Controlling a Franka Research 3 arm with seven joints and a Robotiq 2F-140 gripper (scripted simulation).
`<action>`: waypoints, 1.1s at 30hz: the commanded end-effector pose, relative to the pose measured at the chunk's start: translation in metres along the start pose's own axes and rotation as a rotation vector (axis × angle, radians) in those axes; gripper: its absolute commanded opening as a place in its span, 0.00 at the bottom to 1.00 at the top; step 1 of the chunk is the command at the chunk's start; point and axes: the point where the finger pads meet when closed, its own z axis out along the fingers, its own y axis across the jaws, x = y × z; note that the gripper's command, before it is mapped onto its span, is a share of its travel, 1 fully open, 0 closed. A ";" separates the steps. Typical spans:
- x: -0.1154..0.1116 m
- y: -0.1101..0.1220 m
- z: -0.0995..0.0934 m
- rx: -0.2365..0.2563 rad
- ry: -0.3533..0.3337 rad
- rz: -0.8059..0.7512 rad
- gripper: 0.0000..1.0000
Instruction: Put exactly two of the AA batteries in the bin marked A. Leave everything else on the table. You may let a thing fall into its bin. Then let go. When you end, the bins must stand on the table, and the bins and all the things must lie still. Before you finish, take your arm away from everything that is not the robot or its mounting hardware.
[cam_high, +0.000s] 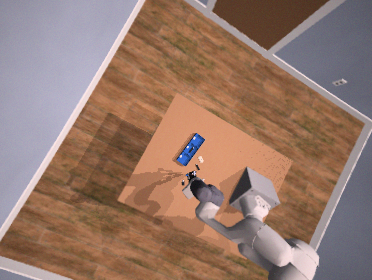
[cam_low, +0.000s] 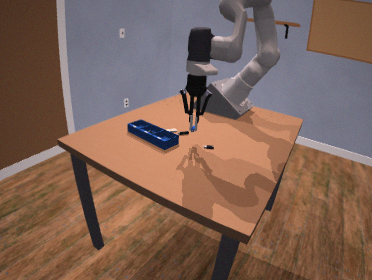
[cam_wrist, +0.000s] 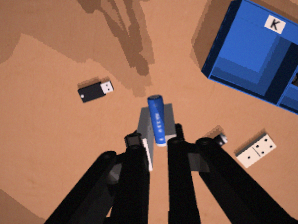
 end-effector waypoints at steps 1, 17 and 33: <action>0.000 -0.001 0.000 0.001 0.000 -0.005 0.05; 0.000 -0.001 0.000 0.001 0.000 -0.005 0.05; -0.001 0.030 0.000 0.001 0.000 -0.005 0.05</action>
